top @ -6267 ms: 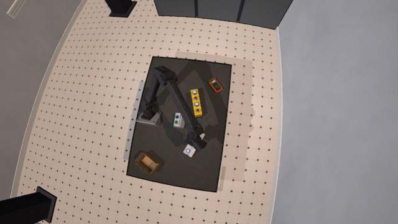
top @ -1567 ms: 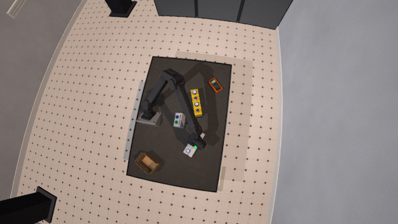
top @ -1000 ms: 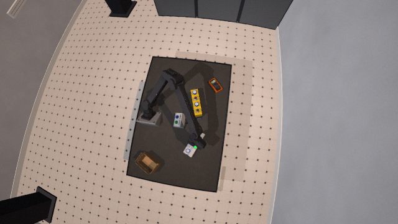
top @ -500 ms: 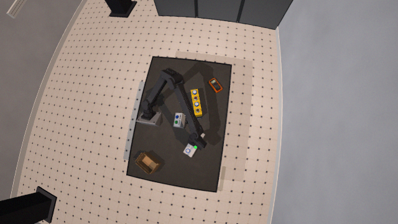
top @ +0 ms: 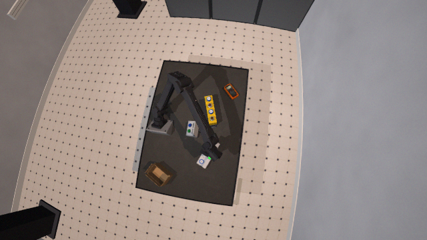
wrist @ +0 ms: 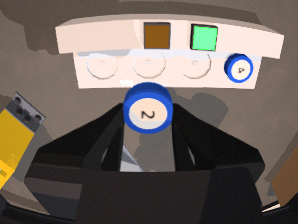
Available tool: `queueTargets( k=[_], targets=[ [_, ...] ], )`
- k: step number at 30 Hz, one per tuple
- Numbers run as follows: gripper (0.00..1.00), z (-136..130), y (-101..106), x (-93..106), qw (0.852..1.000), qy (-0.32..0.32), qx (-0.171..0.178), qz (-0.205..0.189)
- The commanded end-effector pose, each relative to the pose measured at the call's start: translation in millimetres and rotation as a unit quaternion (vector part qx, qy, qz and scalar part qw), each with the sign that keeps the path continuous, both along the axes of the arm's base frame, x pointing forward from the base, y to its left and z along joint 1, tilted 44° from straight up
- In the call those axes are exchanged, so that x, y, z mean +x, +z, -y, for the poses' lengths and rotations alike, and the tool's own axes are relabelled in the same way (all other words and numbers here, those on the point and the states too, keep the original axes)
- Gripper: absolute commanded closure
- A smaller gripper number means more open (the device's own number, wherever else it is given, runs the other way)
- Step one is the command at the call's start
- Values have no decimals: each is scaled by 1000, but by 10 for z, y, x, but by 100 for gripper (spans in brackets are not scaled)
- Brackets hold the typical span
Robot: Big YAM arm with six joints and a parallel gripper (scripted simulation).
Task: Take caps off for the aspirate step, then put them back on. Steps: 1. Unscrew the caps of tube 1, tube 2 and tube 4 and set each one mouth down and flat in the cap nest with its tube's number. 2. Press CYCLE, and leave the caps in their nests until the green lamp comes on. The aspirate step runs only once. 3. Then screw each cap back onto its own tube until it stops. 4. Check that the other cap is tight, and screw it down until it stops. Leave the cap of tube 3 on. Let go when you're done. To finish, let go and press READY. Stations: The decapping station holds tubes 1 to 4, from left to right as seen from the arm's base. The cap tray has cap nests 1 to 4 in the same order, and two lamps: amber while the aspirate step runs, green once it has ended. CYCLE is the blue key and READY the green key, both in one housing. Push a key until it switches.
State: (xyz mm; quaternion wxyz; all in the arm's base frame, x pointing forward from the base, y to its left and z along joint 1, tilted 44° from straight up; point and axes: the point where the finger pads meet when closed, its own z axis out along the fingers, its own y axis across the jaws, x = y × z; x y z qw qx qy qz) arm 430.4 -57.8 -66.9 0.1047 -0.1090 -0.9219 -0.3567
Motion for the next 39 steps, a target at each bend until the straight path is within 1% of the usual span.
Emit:
queueTargets(
  k=[1, 7, 8, 9, 11, 12, 14, 15, 17, 18, 19, 20, 21, 22, 23, 24, 25, 26, 28, 29, 30, 31, 32, 33, 34, 35, 36, 37, 38, 39],
  targets=[
    [100, 288, 280, 189, 1000, -2, -7, 30],
    [100, 500, 506, 211, 1000, -2, -8, 30],
    [100, 527, 508, 205, 1000, -2, -7, 27],
    [100, 511, 423, 180, 1000, -3, -1, 18],
    [100, 511, 423, 180, 1000, -3, -1, 18],
    [100, 243, 309, -4, 1000, 16, 11, -8],
    [100, 244, 309, -4, 1000, 16, 11, -8],
    [100, 204, 509, 30, 998, 45, 10, 37],
    [100, 89, 621, -11, 990, 105, 20, 93],
    [100, 32, 677, -31, 985, 127, 24, 115],
    [100, 32, 677, -32, 983, 134, 25, 121],
    [100, -26, 733, -52, 978, 154, 29, 141],
    [100, 1, 765, 17, 974, 164, 26, 156],
    [100, -83, 790, -72, 968, 184, 34, 169],
    [100, -50, 831, 16, 963, 194, 30, 186],
    [100, -140, 846, -93, 954, 218, 40, 201],
    [100, -198, 902, -113, 946, 234, 42, 218],
    [100, -198, 902, -113, 939, 250, 45, 231],
    [100, -198, 902, -113, 939, 250, 45, 231],
    [100, -262, 877, -155, 927, 276, 56, 249],
    [100, -312, 1015, -154, 908, 305, 54, 283],
    [100, -369, 1072, -174, 897, 320, 56, 300],
    [100, -369, 1072, -174, 889, 332, 59, 309],
    [100, -426, 1128, -195, 877, 348, 61, 326],
    [100, -419, 1141, -170, 869, 359, 61, 336],
    [100, -484, 1185, -215, 855, 375, 66, 351],
    [100, -426, 1291, -22, 843, 384, 53, 372],
    [100, -541, 1241, -235, 831, 402, 70, 377],
    [100, -598, 1298, -256, 819, 416, 73, 389],
    [100, -655, 1354, -276, 819, 416, 73, 389]
  ],
)
